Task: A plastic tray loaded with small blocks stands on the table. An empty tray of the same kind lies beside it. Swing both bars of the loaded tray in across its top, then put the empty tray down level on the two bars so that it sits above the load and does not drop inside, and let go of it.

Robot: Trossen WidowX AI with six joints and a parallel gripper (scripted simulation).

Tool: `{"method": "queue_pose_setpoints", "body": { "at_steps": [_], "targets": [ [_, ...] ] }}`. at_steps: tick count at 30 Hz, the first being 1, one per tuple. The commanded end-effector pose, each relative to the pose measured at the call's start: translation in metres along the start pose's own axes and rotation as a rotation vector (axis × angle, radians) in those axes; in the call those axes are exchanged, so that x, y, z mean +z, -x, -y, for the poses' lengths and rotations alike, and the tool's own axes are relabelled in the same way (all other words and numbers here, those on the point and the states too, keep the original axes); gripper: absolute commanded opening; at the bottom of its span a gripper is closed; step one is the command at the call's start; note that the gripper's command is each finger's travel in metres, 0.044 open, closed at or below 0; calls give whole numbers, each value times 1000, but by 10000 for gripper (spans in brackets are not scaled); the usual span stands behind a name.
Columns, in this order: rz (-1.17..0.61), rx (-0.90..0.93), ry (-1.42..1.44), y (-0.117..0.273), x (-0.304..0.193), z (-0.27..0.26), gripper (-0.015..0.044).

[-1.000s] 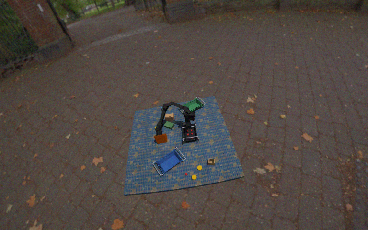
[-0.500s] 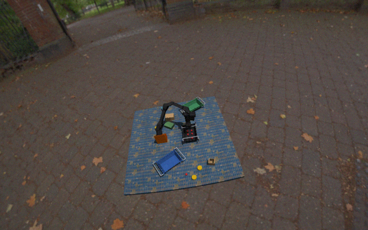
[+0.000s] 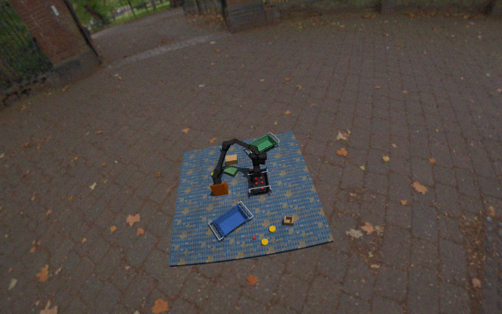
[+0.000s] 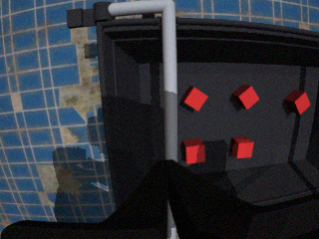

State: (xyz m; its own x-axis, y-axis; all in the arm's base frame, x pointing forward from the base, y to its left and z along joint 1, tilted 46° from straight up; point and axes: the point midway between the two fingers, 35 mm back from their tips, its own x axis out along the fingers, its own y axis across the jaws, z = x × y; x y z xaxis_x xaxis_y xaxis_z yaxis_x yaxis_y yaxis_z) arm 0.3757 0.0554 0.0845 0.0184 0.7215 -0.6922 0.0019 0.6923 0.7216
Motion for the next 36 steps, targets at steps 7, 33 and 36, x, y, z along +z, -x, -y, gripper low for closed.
{"method": "queue_pose_setpoints", "body": {
  "at_steps": [7, 33, 36],
  "targets": [
    [0, 0, 0, 0, 0, 0, 0],
    [0, -1, 0, 6, 1, 0, 210],
    [0, -4, -1, 29, 3, 1, 289]
  ]
}}
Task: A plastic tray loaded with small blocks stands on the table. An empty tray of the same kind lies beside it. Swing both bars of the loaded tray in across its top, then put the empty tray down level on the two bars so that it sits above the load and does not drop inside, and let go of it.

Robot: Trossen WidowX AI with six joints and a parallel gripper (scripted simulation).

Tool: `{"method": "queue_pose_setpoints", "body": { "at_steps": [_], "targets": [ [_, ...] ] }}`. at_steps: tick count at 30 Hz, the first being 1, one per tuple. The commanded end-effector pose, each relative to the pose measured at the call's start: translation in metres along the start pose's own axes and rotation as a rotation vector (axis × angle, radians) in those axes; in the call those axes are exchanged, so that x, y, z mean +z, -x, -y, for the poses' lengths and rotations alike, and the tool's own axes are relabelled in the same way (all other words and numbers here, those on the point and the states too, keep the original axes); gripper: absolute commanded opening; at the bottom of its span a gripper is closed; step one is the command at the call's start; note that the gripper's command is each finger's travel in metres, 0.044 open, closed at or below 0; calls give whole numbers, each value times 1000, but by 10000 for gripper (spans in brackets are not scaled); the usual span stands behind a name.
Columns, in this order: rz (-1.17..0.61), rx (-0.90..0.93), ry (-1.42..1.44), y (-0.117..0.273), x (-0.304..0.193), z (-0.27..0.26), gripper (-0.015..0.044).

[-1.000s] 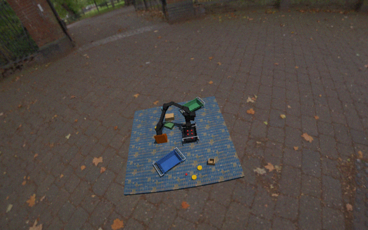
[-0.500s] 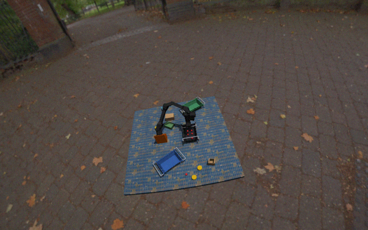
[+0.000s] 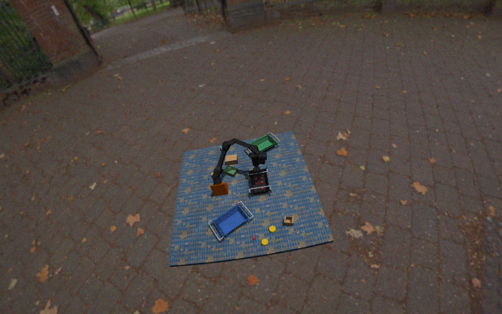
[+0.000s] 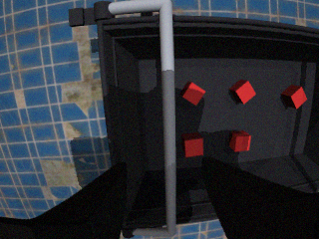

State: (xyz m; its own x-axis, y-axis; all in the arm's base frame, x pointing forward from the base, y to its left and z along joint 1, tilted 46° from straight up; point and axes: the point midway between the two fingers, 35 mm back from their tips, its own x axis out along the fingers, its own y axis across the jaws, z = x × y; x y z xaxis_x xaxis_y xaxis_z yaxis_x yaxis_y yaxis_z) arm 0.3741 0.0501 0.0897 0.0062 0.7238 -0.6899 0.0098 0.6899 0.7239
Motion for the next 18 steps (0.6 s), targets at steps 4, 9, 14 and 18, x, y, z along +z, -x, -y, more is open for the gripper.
{"method": "queue_pose_setpoints", "body": {
  "at_steps": [4, 9, 14, 18],
  "targets": [
    [12, -8, 7, 67, 3, 1, 394],
    [7, -5, -15, 51, 0, 16, 440],
    [12, -21, -22, 55, -9, 64, 440],
    [21, -57, 22, 63, -27, 129, 440]
  ]
}}
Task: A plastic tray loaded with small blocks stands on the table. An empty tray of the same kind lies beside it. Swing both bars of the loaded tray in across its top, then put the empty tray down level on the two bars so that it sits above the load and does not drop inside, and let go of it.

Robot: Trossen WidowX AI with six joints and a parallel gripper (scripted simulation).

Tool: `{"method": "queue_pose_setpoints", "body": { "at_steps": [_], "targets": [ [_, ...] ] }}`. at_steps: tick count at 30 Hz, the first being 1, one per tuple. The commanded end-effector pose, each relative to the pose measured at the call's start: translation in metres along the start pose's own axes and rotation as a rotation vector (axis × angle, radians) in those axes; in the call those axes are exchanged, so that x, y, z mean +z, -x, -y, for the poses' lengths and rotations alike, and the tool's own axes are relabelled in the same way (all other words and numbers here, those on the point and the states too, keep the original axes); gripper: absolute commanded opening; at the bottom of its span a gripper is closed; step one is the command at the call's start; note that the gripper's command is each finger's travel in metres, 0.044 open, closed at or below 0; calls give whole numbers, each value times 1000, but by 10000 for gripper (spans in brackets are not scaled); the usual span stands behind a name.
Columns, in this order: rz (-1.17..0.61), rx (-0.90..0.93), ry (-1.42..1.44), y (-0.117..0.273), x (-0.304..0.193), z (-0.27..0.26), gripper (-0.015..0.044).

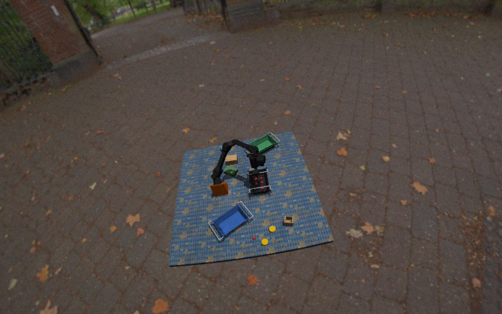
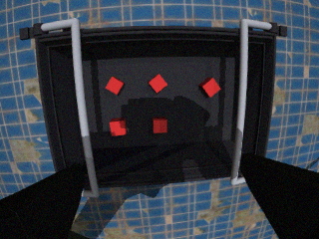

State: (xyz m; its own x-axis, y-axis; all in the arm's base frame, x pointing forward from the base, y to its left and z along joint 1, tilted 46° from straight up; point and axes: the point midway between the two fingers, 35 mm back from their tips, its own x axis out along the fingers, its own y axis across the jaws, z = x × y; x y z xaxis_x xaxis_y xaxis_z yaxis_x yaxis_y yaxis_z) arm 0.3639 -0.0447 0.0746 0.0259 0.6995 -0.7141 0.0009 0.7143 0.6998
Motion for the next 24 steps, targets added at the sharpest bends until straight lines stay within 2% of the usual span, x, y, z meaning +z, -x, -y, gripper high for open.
{"method": "queue_pose_setpoints", "body": {
  "at_steps": [1, 13, 24],
  "targets": [
    [2, -31, 27, 5, -24, 67, 440],
    [-19, -86, 231, 6, -134, 221, 440],
    [-32, -19, 466, -40, -278, 293, 440]
  ]
}}
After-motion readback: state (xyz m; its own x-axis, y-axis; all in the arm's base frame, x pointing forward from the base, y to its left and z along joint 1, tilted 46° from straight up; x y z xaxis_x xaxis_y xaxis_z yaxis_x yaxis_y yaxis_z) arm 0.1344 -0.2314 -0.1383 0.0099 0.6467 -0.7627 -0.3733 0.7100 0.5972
